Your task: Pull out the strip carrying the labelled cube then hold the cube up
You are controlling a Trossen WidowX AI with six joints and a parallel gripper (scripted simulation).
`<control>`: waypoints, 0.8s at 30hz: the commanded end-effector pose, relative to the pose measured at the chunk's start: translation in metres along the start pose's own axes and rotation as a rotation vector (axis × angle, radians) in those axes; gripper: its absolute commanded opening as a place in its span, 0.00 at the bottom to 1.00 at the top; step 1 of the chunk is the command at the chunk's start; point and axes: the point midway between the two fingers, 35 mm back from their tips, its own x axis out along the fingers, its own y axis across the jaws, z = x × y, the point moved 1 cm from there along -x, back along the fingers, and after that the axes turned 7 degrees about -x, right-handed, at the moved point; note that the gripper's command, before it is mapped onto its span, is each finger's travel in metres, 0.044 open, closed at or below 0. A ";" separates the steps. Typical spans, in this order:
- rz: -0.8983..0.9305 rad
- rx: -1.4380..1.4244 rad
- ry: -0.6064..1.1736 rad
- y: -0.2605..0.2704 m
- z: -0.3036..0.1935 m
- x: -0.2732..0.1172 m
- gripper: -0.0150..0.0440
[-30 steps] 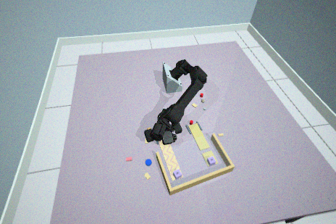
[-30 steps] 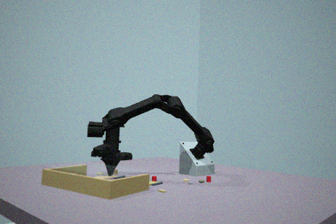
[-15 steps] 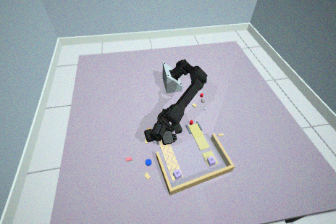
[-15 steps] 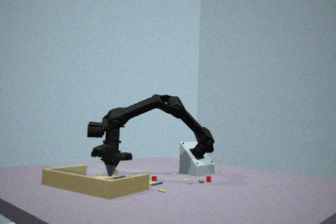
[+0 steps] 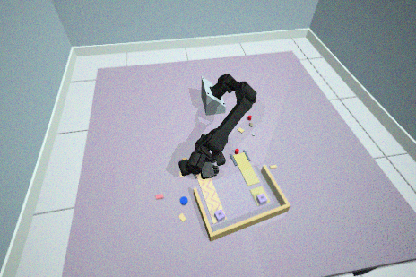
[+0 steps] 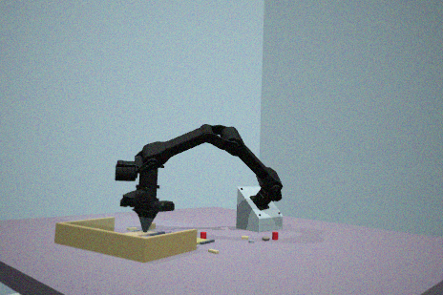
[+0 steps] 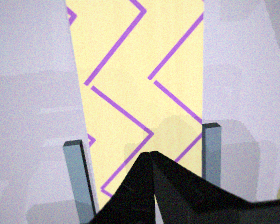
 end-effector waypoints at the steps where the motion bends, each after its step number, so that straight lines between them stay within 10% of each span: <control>1: 0.002 -0.001 -0.001 0.001 0.001 0.002 0.25; 24: 0.002 -0.001 -0.001 0.000 0.002 0.005 0.25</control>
